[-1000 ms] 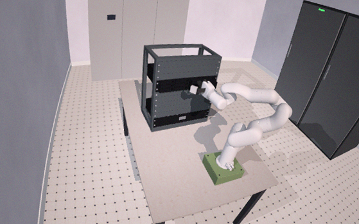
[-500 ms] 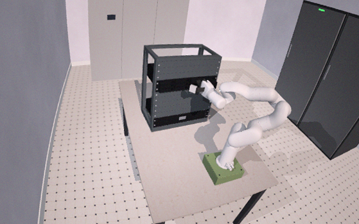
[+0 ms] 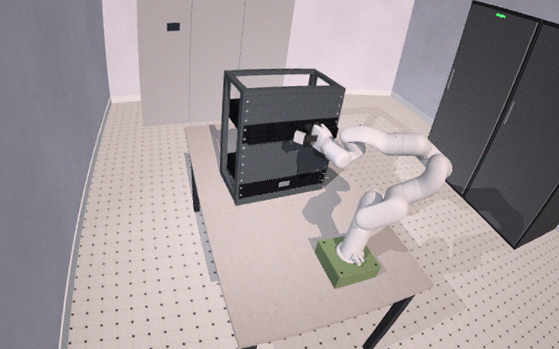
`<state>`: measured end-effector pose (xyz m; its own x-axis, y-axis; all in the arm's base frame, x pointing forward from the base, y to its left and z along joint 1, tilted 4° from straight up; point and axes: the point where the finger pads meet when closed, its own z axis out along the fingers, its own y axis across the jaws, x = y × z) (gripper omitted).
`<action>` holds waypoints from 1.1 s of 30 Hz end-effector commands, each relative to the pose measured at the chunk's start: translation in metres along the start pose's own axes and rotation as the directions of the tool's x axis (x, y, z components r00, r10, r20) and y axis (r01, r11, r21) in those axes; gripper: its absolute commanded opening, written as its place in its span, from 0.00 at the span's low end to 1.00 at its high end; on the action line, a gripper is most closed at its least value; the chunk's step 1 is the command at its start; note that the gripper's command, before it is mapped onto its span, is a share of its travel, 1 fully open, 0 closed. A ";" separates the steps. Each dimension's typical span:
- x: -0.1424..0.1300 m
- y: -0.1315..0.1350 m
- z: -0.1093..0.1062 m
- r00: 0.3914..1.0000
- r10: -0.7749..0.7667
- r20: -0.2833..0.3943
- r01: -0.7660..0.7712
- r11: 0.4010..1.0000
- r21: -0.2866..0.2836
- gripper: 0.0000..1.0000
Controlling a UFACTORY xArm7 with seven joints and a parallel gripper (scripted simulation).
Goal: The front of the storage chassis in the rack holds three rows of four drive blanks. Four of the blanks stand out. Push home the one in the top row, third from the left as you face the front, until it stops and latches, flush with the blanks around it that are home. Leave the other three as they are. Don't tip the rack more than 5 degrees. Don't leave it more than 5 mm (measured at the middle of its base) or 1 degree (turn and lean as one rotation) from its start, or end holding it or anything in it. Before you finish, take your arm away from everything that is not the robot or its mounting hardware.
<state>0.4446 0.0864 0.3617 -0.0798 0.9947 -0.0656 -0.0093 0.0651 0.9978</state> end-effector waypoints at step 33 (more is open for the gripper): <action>0.000 0.002 0.008 1.000 0.001 0.000 -0.001 1.000 -0.004 0.00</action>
<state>0.4509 0.0868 0.3618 -0.0805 0.9946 -0.0655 -0.0093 0.0650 0.9978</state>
